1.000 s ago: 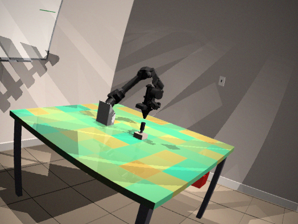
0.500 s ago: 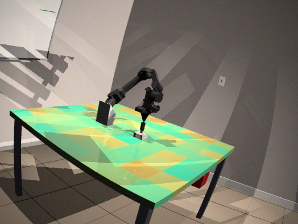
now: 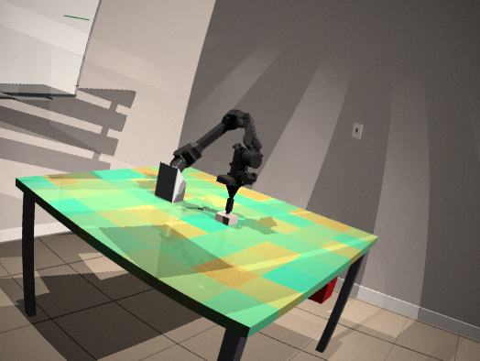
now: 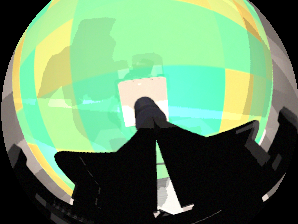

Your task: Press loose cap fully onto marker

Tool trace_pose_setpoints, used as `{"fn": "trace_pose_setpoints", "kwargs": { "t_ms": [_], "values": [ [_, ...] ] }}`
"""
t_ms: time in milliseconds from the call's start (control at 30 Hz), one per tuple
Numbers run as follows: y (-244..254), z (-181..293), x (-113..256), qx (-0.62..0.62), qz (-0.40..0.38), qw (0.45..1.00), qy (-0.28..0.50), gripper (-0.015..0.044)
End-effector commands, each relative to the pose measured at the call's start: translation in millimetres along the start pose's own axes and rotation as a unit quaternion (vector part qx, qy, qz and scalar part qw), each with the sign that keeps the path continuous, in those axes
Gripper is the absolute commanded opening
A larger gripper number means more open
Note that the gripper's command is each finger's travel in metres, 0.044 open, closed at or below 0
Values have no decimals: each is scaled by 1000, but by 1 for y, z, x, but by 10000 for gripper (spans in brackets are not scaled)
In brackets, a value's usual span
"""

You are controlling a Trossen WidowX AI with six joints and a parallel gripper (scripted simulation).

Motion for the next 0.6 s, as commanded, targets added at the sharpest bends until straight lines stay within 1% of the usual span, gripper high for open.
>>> {"fn": "trace_pose_setpoints", "kwargs": {
  "t_ms": [0, 100, 167, 233, 333, 400, 567],
  "values": [
    [0, 0, 1, 0, 0, 1000, 0, 0],
    [0, 0, 1, 1, 1, 1000, 0, 0],
    [0, -2, 10, 3, 3, 1000, 2, 0],
    [0, -4, 30, 2, 3, 1000, 1, 0],
    [-1, -3, 69, 0, 3, 1000, 0, 0],
    [0, -2, 85, 0, 2, 1000, 0, 0],
    [0, -1, 90, 0, 1, 1000, 0, 0]
  ]
}}
Point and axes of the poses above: the point midway between the two fingers, 35 mm back from their tips, its own x axis back along the fingers, its own y axis across the jaws, z = x × y, the point moved 10 cm from there along x, back along the fingers, and after that the axes turned 11 degrees about -x, right-handed, at the moved point
